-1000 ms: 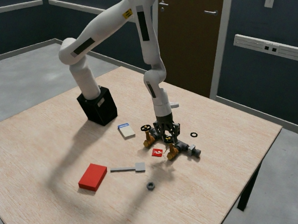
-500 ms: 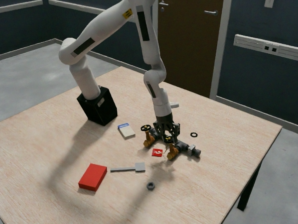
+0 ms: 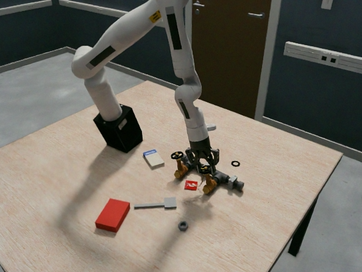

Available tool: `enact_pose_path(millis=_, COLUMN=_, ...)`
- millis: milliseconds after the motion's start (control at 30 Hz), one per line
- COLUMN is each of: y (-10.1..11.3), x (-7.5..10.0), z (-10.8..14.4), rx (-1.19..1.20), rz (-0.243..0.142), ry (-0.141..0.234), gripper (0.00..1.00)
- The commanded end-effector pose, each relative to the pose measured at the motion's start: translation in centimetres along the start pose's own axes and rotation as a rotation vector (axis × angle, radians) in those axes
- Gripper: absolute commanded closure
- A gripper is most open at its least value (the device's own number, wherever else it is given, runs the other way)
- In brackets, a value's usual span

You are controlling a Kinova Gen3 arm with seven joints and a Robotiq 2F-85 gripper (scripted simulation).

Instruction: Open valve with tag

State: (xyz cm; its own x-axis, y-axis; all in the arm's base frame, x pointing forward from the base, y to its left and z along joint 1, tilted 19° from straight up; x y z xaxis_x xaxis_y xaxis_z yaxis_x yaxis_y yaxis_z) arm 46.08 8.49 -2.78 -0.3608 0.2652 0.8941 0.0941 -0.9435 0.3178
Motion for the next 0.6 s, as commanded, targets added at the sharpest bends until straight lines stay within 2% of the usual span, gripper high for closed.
enact_pose_path(millis=0, y=-0.02, x=0.03, z=0.06, rx=0.028, rz=0.001, ry=0.001, gripper=0.41)
enact_pose_path(millis=233, y=-0.02, x=0.03, z=0.06, rx=0.266, rz=0.001, ry=0.001, gripper=0.41)
enact_pose_path(millis=467, y=-0.02, x=0.03, z=0.06, rx=0.621, rz=0.001, ry=0.002, gripper=0.41)
enact_pose_path(millis=567, y=-0.02, x=0.03, z=0.06, rx=0.679, rz=0.001, ry=0.002, gripper=0.41)
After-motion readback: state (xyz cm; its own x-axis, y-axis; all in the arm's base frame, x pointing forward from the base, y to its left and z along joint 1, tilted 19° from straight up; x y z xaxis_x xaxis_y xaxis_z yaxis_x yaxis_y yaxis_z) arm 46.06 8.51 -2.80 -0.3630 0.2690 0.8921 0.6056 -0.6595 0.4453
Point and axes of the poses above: the point where the finger pads meet when closed, its own x axis back along the fingers, its own z axis across the jaws, y = z × x, the point moved 6 cm from there along x, back along the fingers, and after that the axes turned 11 degrees about -x, right-handed, at the moved point
